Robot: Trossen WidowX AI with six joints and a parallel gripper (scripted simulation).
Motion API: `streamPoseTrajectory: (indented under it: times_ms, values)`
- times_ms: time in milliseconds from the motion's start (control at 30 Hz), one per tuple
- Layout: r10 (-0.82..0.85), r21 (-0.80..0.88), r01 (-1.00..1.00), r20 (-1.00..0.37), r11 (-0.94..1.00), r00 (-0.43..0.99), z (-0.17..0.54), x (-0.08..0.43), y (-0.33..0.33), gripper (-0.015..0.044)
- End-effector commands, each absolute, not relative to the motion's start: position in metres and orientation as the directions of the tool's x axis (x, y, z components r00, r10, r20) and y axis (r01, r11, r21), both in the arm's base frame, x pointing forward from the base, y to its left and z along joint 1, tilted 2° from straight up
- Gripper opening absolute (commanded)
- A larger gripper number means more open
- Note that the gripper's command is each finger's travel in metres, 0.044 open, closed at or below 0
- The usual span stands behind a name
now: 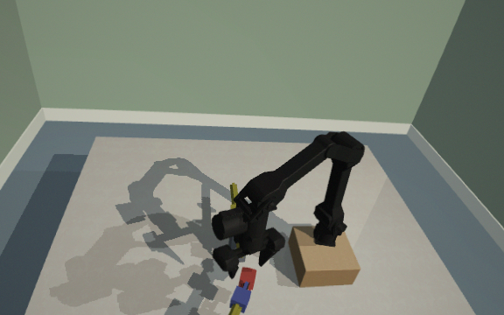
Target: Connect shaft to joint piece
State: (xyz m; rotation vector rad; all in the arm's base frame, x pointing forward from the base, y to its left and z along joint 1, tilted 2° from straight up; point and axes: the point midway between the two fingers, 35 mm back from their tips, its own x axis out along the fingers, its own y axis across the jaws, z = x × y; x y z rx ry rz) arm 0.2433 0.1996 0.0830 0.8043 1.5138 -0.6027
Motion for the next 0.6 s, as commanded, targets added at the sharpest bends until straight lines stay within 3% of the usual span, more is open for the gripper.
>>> streamPoseTrajectory:
  times_ms: [0,567]
  values:
    - [0.122,0.092,0.694,-0.992,0.714,0.006,0.095,0.246,0.202,0.0440]
    - [0.045,0.044,0.187,-0.999,0.981,0.001,0.142,0.242,0.203,0.0440]
